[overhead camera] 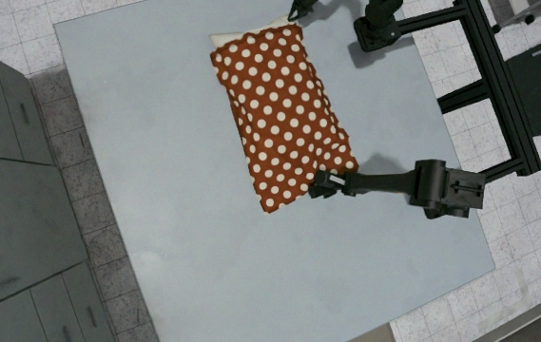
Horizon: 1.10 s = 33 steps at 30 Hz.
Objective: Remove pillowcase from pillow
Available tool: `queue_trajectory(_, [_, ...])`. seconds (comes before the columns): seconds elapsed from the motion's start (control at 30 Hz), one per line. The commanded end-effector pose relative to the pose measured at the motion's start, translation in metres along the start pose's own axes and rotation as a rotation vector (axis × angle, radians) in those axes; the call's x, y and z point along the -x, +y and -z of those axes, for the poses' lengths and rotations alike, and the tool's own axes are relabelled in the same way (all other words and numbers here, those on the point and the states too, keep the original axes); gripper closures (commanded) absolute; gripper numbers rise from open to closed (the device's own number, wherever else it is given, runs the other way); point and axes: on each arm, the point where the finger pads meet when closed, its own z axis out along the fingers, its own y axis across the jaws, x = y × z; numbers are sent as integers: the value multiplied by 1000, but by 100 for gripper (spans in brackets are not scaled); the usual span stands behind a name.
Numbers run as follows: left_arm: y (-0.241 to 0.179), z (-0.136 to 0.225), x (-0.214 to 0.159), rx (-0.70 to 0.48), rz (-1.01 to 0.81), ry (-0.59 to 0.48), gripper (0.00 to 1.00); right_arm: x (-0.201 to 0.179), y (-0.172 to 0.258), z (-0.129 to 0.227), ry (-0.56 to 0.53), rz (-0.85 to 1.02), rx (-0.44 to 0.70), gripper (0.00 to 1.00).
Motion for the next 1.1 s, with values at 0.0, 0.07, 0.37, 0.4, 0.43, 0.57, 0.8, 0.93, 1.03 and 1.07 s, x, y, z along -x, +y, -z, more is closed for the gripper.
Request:
queue_trajectory(0.0, [-6,11,8,-8,6,-20,98,-6,3,0,12,-3,-2,98])
queue_trajectory(0.07, [-6,13,9,-8,5,-20,98,-6,3,0,12,-3,-2,98])
queue_trajectory(0.37, [-8,21,15,-11,8,-29,98,-6,3,0,12,-3,-2,98])
queue_trajectory(0.4, [-8,21,15,-11,8,-29,98,-6,3,0,12,-3,-2,98])
queue_trajectory(0.43, [-10,21,22,-17,7,-39,98,-6,3,0,12,-3,-2,98])
queue_trajectory(0.57, [-9,27,18,-13,9,-33,98,-6,3,0,12,-3,-2,98])
queue_trajectory(0.8, [-10,33,22,-16,11,-38,98,-6,3,0,12,-3,-2,98])
queue_trajectory(0.93, [-10,37,22,-16,11,-37,98,-6,3,0,12,-3,-2,98])
queue_trajectory(1.03, [-13,38,27,-20,11,-44,98,-6,3,0,12,-3,-2,98])
queue_trajectory(1.07, [-11,39,23,-16,10,-38,98,-6,3,0,12,-3,-2,98])
